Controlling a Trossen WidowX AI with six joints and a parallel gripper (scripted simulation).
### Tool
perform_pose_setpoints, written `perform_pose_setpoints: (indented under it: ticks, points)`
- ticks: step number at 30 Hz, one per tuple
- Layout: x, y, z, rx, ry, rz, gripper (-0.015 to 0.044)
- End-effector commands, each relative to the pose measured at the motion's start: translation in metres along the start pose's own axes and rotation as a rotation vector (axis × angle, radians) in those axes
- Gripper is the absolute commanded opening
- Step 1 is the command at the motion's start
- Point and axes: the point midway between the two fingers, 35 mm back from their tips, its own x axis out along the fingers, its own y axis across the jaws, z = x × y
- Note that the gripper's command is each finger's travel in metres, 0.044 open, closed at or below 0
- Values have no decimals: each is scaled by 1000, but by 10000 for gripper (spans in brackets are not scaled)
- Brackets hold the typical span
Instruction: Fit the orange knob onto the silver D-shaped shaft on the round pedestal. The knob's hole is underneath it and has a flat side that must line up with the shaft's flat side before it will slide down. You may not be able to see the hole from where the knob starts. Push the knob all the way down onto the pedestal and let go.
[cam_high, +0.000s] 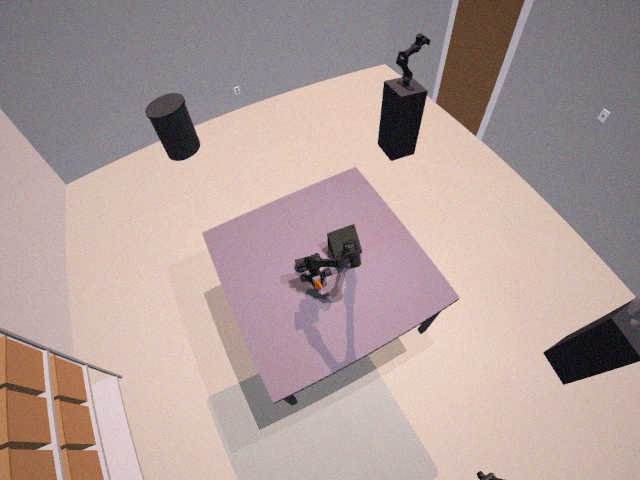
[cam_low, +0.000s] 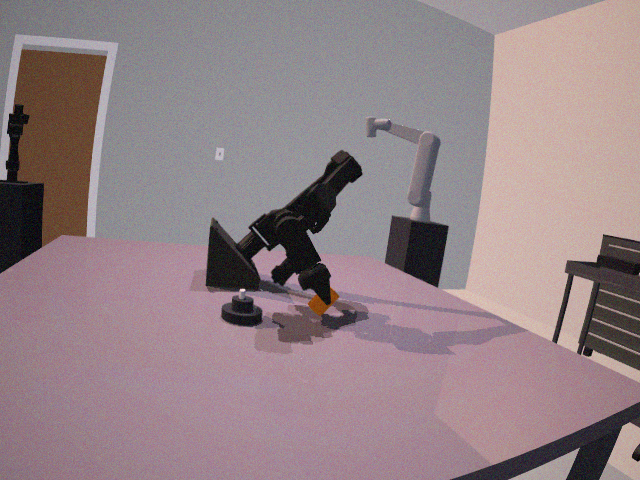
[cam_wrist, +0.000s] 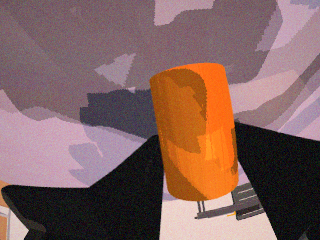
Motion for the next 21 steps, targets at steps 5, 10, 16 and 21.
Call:
perform_pose_setpoints:
  ticks: [5, 10, 16, 21]
  points:
    - [-3, -1, 9, 3, 135, 0, 179]
    - [-4, -4, 13, 34, 176, -11, 179]
    - [-6, -3, 15, 58, 209, -6, 179]
    - [-6, -1, 15, 6, 209, 3, 179]
